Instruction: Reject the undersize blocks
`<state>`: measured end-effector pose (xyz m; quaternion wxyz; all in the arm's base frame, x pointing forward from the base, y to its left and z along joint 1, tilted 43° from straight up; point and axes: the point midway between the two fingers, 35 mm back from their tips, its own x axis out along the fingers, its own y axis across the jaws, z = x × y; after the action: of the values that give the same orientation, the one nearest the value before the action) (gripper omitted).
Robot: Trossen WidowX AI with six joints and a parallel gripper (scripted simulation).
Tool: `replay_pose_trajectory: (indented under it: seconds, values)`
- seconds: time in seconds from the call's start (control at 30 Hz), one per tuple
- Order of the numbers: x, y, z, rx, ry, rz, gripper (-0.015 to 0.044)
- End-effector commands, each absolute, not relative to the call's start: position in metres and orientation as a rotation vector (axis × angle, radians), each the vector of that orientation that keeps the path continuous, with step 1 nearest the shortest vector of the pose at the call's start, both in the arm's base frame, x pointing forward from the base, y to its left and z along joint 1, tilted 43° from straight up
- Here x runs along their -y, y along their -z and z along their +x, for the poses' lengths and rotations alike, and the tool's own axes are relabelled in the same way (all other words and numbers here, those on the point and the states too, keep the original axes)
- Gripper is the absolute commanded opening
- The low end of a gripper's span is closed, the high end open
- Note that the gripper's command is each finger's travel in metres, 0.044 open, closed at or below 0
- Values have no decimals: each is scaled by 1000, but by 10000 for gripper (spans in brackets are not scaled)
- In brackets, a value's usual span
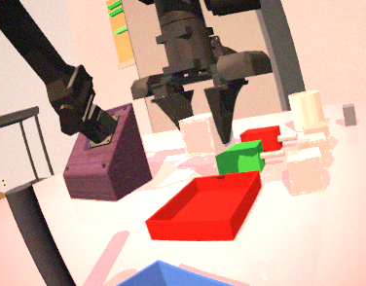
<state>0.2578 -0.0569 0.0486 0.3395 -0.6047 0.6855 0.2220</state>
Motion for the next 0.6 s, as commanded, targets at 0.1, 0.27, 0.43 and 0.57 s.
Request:
replay_pose_trajectory:
  seconds: [0.1, 0.27, 0.43, 0.57]
  values:
    - [53, -46, 251, -1757, -566, -1581, 0]
    - [59, -40, 252, -1757, -567, -1580, 0]
    - [65, -33, 252, -1757, -567, -1580, 0]
    - [69, -28, 252, -1757, -567, -1581, 0]
